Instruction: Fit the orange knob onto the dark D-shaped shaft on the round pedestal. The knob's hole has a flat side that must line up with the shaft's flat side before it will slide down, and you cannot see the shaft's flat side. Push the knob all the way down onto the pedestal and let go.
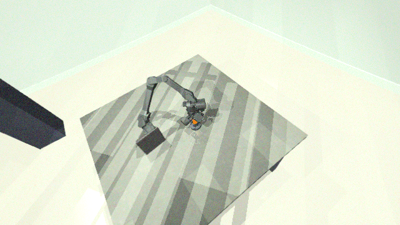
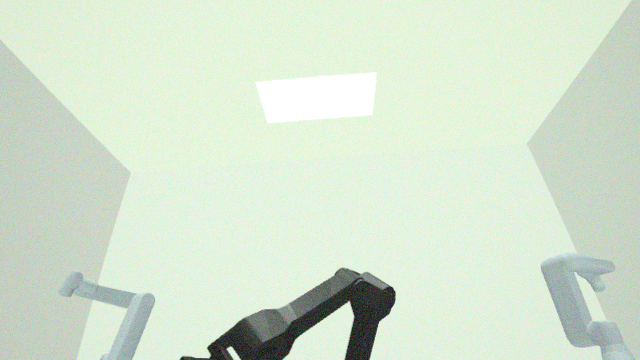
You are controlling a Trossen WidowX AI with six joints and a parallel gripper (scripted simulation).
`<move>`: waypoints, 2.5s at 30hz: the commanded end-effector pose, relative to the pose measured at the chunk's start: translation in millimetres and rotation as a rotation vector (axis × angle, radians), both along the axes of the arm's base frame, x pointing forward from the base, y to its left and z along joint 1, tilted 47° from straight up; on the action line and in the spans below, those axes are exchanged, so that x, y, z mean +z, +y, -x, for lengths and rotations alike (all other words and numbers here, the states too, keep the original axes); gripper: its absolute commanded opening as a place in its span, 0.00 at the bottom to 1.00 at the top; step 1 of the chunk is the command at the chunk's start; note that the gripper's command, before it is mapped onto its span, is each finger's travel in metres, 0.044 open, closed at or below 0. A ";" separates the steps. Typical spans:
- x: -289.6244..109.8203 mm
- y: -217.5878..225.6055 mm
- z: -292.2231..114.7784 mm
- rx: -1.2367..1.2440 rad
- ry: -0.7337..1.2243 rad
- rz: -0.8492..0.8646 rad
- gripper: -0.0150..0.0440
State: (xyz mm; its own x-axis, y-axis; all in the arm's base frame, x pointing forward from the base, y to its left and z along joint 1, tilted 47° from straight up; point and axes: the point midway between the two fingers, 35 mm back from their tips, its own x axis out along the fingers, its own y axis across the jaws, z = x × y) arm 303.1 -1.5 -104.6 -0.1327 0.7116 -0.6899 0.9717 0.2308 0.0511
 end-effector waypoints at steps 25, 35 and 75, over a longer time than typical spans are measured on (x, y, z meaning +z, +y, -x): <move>1.5 -2.1 -0.2 -0.047 0.047 0.008 0.25; 1.9 -0.7 -0.7 -0.047 0.047 0.008 0.25; 0.6 0.2 -0.3 -0.025 0.025 0.003 0.25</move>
State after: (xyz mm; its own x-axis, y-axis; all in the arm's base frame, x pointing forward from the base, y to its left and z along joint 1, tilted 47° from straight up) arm 303.1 -1.6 -103.5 -0.1336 0.7116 -0.6898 0.9791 0.2023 0.0191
